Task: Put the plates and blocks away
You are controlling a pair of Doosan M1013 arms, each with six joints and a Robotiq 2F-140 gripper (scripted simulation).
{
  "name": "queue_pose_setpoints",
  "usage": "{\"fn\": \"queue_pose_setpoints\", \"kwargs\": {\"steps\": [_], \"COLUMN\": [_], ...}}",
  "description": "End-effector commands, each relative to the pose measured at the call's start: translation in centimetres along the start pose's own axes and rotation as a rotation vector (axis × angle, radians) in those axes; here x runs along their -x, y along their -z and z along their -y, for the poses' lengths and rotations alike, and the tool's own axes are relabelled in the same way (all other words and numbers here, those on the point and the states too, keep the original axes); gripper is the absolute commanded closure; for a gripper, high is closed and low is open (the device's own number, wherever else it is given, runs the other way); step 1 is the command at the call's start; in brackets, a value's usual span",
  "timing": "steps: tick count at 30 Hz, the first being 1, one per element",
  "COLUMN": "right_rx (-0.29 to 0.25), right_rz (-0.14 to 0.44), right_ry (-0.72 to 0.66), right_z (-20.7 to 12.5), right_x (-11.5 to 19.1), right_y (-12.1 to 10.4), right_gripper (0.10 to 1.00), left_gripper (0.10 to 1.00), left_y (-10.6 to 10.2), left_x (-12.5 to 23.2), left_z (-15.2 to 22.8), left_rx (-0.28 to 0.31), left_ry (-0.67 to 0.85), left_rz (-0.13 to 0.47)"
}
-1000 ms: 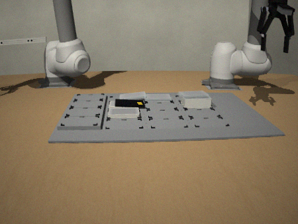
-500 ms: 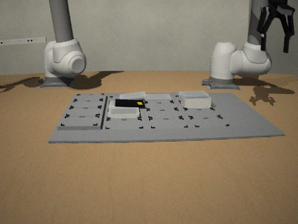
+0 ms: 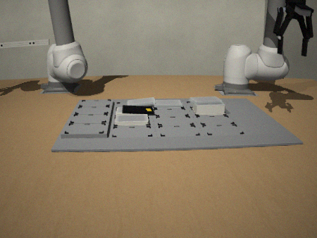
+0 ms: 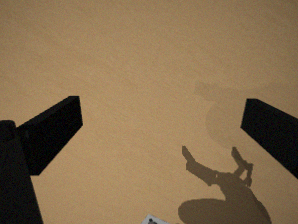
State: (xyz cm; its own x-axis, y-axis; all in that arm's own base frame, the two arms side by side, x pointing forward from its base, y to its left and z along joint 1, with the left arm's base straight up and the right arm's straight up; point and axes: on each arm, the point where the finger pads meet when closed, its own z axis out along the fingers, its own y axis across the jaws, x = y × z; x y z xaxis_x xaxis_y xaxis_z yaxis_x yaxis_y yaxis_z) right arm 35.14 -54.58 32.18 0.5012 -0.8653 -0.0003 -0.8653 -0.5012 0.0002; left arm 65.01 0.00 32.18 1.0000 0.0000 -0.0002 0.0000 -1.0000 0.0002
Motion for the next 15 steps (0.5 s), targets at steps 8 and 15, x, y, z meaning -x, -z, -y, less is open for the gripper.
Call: {"fn": "queue_pose_setpoints", "kwargs": {"steps": [8, 15], "right_rx": [-0.001, 0.000], "right_rz": [-0.002, -0.002], "right_ry": [-0.089, -0.089], "right_z": [-4.1, -7.6], "right_x": [-0.1, 0.0], "right_y": [0.1, 0.1], "right_gripper": [0.098, 0.098], "left_gripper": [0.400, 0.400], "left_y": [0.1, 0.1], "left_x": [0.0, 0.0], "left_z": [0.0, 0.0], "left_rx": [0.000, 0.000], "left_ry": [0.000, 0.000], "left_rz": [-0.002, -0.002]}}
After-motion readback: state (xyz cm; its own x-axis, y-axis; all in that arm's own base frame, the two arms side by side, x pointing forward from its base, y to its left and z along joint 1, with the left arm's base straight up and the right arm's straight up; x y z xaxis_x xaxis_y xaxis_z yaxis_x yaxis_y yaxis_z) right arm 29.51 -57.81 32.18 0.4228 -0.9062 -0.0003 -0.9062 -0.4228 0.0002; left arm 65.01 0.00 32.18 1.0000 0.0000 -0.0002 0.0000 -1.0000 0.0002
